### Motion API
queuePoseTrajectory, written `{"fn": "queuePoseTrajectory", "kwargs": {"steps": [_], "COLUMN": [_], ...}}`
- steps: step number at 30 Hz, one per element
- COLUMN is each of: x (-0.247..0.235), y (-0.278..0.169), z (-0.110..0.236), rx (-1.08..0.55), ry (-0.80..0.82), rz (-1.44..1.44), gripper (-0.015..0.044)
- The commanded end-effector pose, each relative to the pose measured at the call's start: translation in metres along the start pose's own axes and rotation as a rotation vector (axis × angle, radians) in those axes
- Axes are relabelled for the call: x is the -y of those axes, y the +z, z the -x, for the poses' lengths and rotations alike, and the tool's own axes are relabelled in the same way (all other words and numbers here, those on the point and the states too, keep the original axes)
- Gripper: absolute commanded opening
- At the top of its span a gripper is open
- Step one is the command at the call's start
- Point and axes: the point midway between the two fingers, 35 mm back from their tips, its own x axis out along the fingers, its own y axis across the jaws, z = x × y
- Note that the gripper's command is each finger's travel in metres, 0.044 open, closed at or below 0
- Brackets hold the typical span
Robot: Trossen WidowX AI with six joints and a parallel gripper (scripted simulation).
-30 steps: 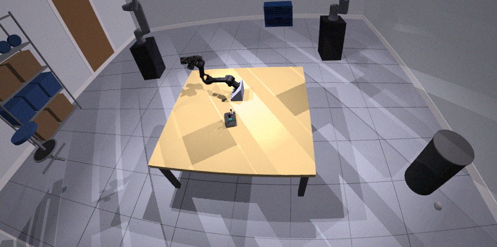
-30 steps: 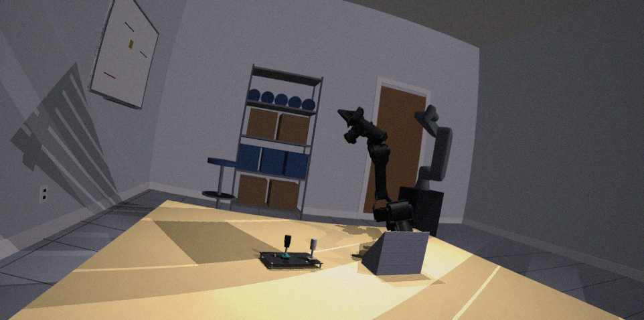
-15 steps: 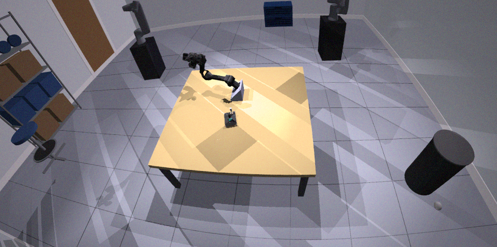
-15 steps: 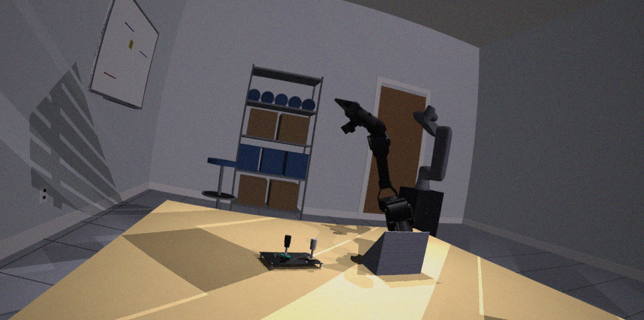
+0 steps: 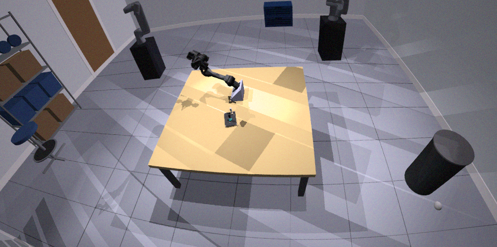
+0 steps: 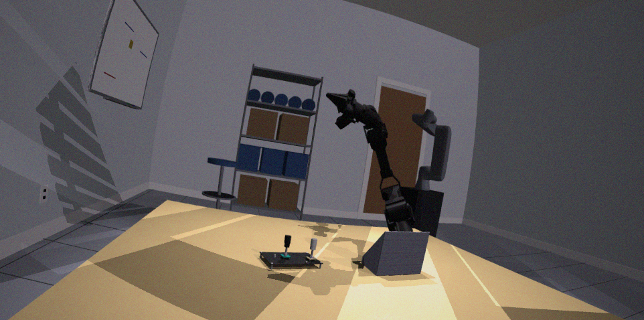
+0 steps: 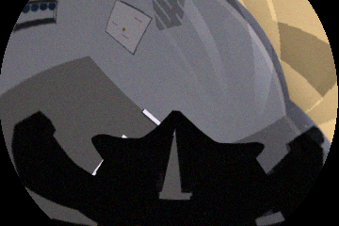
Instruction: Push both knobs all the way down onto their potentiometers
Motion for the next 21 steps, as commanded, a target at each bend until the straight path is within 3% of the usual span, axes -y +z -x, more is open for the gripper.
{"fn": "queuePoseTrajectory", "kwargs": {"steps": [1,21], "x": [0.023,0.149], "y": [-0.007,-0.008], "z": [-0.010,-0.043], "rx": [0.000,-0.013], "ry": [-0.069,-0.483], "rz": [0.109,0.652], "gripper": [0.0000,0.0000]}}
